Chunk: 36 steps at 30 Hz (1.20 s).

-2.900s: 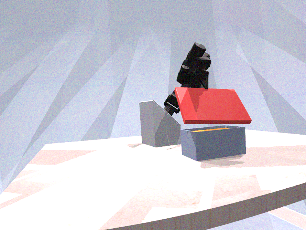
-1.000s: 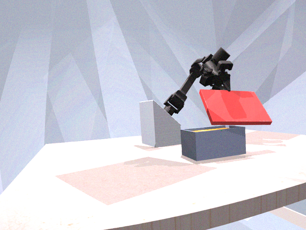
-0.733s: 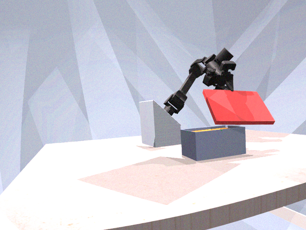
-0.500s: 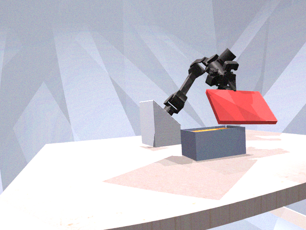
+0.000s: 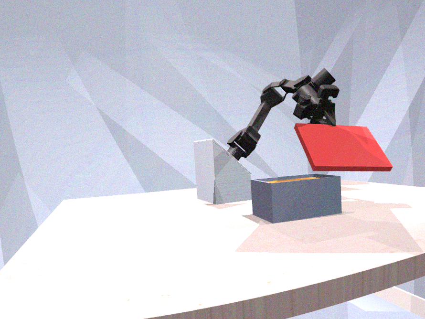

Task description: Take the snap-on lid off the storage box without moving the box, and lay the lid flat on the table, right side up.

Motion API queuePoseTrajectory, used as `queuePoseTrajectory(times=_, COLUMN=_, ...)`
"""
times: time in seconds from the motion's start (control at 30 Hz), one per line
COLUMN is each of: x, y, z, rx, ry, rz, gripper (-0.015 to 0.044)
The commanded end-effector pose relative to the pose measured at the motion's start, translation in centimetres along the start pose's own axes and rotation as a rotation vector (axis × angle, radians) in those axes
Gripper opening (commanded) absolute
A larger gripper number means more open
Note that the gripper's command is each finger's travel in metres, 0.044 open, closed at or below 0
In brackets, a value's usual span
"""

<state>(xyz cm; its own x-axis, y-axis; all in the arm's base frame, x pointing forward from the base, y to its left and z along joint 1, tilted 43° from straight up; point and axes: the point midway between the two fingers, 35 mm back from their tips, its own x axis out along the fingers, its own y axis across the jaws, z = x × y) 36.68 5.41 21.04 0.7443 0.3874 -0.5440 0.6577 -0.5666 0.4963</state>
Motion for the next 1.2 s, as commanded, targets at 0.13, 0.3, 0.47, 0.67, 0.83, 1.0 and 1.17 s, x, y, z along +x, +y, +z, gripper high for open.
queuePoseTrajectory(times=0.13, x=-0.7, y=0.5, z=-2.0, rx=-0.004, ry=0.006, rz=0.029, gripper=0.0)
queuePoseTrajectory(times=0.3, x=-0.8, y=0.5, z=-3.0, rx=-0.003, ry=0.007, rz=0.029, gripper=0.0)
queuePoseTrajectory(times=0.47, x=-1.0, y=0.4, z=-4.0, rx=-0.003, ry=0.007, rz=0.029, gripper=0.0)
queuePoseTrajectory(times=0.67, x=-1.1, y=0.3, z=-5.2, rx=-0.003, ry=0.008, rz=0.03, gripper=0.0)
queuePoseTrajectory(times=0.83, x=-1.2, y=0.2, z=-6.2, rx=-0.002, ry=0.008, rz=0.03, gripper=0.0)
queuePoseTrajectory(times=1.0, x=-1.3, y=0.1, z=-7.2, rx=-0.002, ry=0.009, rz=0.03, gripper=0.0)
queuePoseTrajectory(times=1.17, x=-1.4, y=0.1, z=-8.2, rx=-0.002, ry=0.01, rz=0.03, gripper=0.0)
